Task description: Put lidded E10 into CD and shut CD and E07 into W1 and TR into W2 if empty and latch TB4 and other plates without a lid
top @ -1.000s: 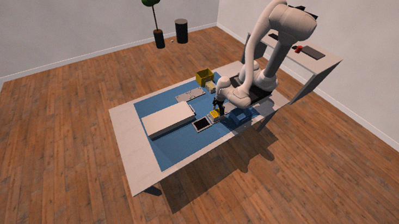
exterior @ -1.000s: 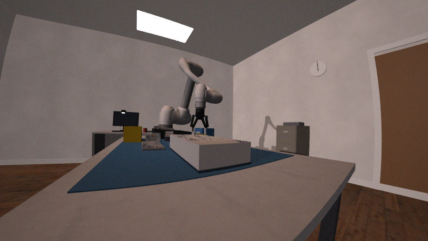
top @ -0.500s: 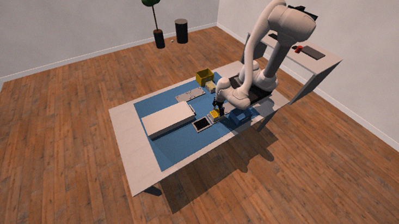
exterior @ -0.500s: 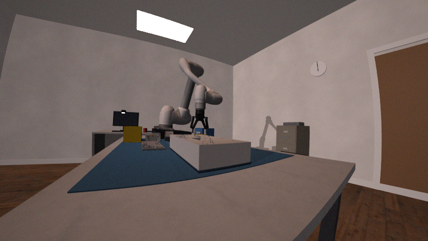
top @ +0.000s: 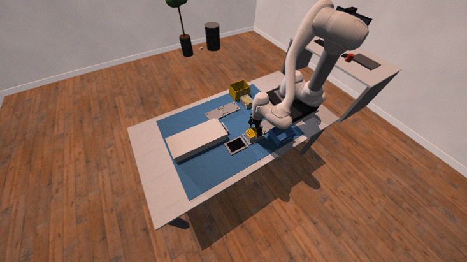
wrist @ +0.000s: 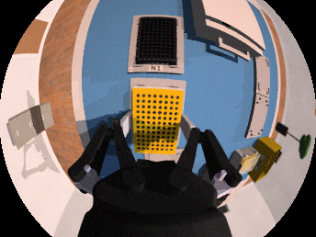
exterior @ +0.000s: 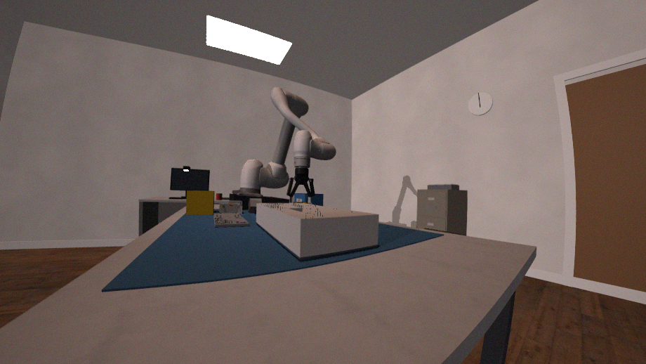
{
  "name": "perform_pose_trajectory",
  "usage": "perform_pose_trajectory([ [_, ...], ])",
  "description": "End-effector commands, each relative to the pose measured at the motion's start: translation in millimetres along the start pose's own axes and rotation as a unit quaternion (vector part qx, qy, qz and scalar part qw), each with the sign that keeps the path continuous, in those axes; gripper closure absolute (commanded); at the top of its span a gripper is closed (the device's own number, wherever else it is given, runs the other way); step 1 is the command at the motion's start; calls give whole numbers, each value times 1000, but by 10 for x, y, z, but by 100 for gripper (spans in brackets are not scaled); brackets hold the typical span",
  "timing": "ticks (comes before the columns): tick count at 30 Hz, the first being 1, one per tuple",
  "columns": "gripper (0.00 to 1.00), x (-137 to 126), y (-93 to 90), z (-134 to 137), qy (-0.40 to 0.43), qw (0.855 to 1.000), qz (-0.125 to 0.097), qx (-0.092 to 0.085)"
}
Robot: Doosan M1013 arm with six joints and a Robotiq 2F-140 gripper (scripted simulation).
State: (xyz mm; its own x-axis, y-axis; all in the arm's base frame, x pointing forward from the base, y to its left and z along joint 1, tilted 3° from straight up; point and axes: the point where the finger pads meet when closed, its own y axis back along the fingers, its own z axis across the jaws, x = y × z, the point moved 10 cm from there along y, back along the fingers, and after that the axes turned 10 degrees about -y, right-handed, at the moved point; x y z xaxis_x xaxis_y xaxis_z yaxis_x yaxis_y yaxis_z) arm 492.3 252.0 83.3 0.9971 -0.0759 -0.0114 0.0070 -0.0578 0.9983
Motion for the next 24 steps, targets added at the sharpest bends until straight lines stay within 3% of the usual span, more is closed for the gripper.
perform_pose_trajectory([
  [1,34,0,0,0,0,1000,0,0],
  [24,44,0,0,0,0,1000,0,0],
])
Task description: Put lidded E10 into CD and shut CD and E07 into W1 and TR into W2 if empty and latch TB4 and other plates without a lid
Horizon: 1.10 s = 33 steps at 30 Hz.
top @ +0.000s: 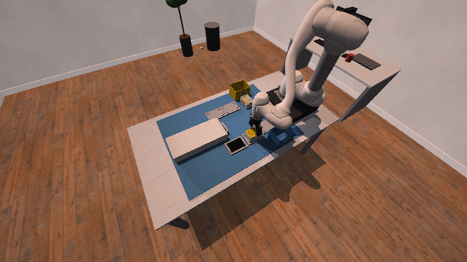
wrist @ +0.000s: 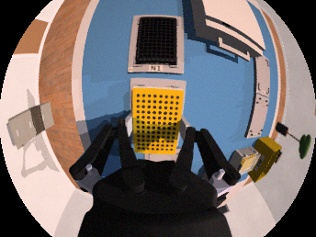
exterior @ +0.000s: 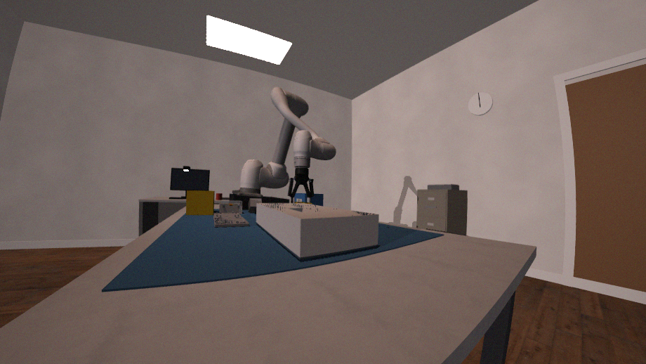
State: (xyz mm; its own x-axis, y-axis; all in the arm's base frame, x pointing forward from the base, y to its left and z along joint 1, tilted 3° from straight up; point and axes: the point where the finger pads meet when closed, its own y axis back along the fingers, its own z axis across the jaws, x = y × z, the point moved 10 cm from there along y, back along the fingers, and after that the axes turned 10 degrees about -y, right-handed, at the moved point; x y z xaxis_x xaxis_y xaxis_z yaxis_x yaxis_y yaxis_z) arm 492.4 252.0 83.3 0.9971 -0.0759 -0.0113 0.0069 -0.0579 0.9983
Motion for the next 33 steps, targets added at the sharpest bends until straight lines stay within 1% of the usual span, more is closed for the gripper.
perform_pose_trajectory([
  [1,44,0,0,0,0,1000,0,0],
  [4,45,0,0,0,0,1000,0,0],
  [5,100,0,0,0,0,1000,0,0],
  [33,100,0,6,0,0,1000,0,0],
])
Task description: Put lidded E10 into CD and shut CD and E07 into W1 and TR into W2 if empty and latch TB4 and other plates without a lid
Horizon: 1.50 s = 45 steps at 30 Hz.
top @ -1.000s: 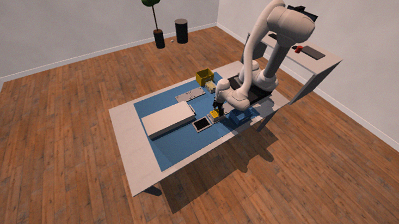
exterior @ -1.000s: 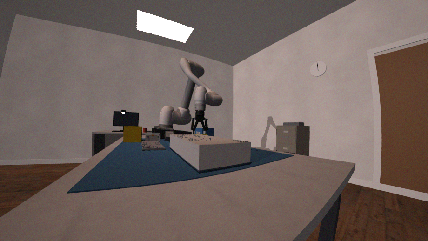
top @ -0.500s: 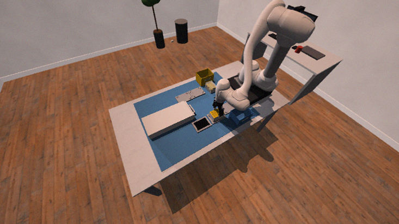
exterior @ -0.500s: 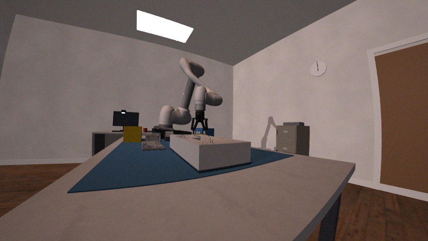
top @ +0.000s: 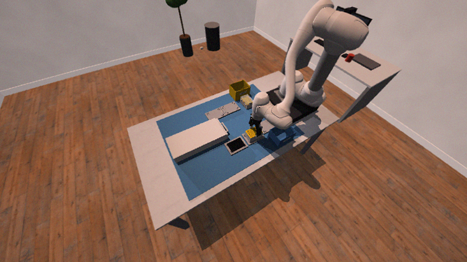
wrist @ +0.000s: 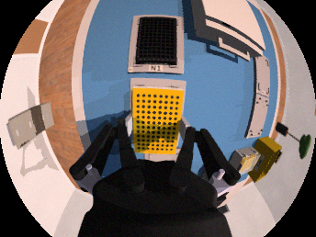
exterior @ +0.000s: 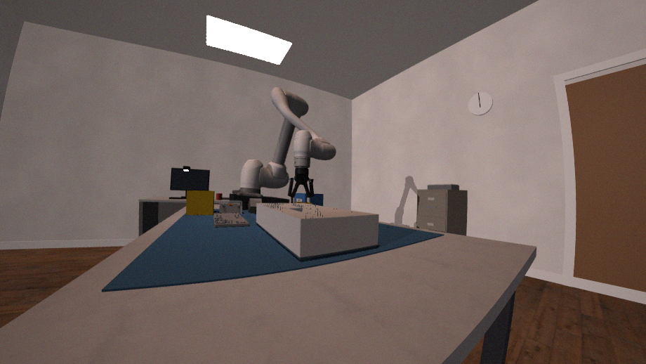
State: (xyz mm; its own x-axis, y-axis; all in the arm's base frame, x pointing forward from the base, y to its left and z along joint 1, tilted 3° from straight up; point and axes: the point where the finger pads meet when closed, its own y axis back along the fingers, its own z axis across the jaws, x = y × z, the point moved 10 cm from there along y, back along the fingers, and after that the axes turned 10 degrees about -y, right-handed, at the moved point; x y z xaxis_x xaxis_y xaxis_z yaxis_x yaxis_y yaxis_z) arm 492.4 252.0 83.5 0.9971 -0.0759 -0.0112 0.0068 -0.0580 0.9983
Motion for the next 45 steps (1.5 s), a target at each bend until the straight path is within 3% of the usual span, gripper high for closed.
perform_pose_trajectory([
  [1,100,-1,5,0,0,1000,0,0],
  [32,100,-1,98,0,0,1000,0,0],
  [45,100,-1,245,0,0,1000,0,0],
])
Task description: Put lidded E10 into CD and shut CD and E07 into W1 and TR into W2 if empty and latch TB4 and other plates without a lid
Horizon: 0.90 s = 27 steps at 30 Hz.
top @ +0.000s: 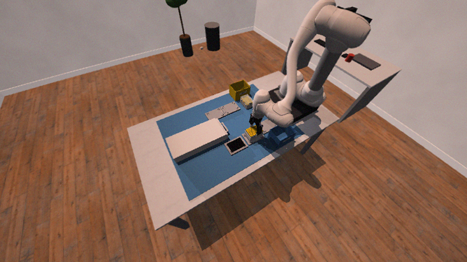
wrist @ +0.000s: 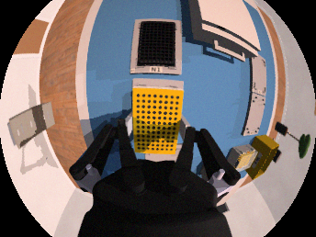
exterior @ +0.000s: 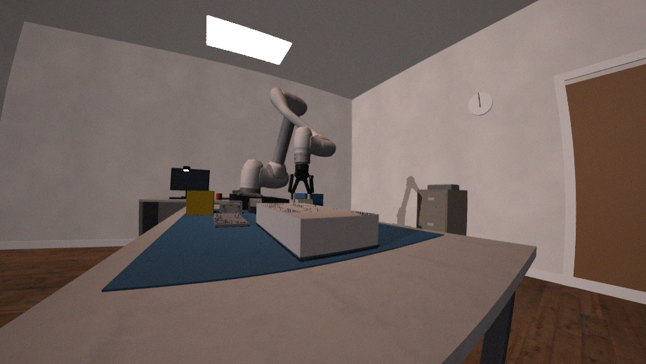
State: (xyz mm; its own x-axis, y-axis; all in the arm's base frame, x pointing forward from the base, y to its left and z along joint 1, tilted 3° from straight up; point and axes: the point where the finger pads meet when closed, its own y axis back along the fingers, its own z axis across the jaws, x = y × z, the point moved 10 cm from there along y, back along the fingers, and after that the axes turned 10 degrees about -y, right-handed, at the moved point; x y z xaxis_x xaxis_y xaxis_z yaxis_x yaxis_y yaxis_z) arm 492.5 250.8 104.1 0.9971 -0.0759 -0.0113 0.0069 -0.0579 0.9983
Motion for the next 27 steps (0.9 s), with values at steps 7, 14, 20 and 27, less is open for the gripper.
perform_pose_trajectory([
  [7,100,0,118,0,0,1000,0,0],
  [14,100,0,198,0,0,1000,0,0],
  [20,100,0,278,0,0,1000,0,0],
  [27,100,0,344,0,0,1000,0,0],
])
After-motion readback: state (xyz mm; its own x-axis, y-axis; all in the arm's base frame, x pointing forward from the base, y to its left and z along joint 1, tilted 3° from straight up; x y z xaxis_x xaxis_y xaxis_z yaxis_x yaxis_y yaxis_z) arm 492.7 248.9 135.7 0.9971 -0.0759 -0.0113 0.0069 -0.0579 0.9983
